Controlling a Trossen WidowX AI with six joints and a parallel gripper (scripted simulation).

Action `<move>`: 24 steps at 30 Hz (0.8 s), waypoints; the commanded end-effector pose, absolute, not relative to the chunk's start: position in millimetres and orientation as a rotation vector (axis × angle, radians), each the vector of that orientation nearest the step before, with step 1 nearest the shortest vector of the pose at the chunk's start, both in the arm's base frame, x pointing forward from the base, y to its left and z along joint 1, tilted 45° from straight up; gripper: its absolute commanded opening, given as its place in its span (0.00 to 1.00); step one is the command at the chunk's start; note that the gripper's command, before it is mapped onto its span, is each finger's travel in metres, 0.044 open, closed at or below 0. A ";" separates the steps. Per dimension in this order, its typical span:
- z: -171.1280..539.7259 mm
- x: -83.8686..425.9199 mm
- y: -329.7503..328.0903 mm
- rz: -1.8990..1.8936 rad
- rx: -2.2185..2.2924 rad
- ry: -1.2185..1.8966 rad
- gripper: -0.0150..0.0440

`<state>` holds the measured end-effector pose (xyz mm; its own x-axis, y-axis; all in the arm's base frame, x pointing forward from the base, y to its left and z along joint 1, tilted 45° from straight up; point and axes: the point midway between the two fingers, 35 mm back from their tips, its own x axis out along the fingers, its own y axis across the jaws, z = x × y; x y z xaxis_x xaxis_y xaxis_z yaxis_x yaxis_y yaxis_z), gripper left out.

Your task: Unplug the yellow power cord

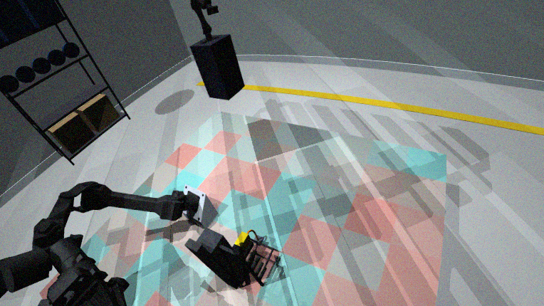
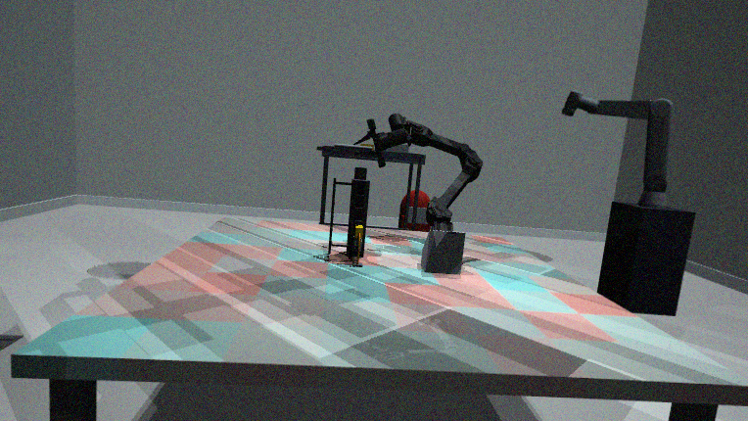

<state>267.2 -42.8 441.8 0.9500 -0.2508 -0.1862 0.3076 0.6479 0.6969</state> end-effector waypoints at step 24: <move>198.6 366.7 101.0 0.243 -0.777 0.907 0.53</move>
